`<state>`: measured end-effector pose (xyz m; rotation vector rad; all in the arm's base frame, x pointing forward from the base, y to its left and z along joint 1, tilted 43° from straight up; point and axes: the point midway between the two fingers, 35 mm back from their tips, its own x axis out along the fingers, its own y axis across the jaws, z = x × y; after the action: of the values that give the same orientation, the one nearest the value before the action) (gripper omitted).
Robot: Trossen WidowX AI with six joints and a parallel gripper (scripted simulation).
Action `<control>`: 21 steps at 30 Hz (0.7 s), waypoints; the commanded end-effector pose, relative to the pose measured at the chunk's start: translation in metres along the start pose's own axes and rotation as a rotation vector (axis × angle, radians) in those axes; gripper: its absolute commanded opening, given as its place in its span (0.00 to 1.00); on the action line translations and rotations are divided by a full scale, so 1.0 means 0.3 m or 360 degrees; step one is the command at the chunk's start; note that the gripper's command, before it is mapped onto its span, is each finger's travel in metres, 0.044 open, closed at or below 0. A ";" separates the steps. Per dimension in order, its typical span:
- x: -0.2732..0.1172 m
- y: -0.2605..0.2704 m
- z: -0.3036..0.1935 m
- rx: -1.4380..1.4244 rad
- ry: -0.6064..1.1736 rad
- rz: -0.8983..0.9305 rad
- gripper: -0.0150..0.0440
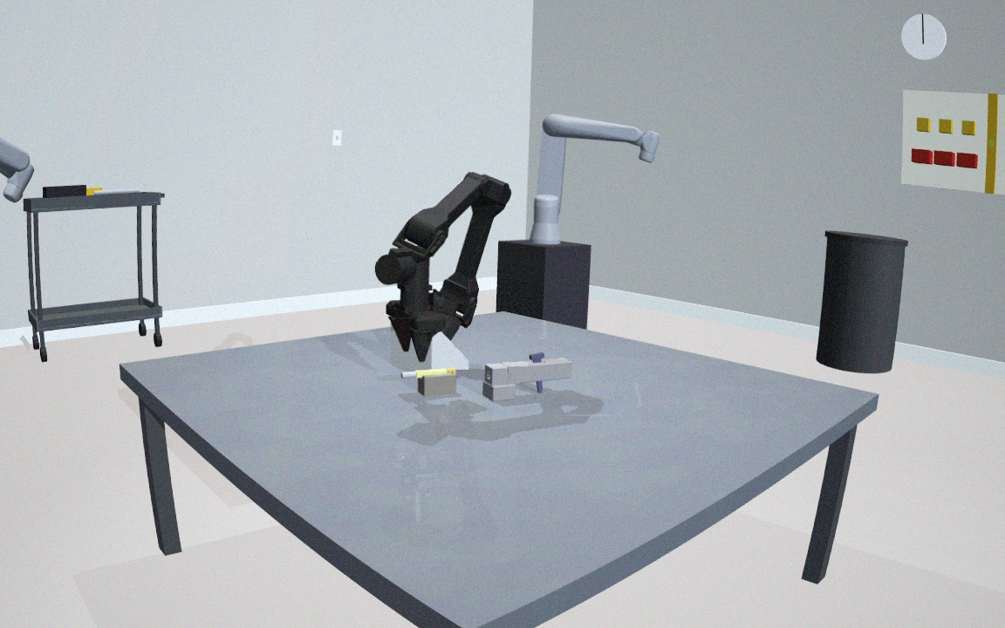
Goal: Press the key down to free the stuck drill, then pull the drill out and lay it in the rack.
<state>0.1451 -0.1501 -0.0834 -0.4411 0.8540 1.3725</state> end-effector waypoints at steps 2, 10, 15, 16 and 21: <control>-0.002 -0.006 0.002 0.0000 0.0013 0.0002 1.00; -0.031 -0.137 0.064 -0.0022 0.0259 0.0005 1.00; -0.048 -0.236 0.136 -0.0048 0.0422 -0.0037 1.00; -0.051 -0.256 0.153 -0.0054 0.0451 -0.0049 1.00; -0.059 -0.349 0.253 -0.0092 0.0581 -0.0127 1.00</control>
<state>0.2475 -0.1350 -0.0513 -0.7255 1.0670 1.2918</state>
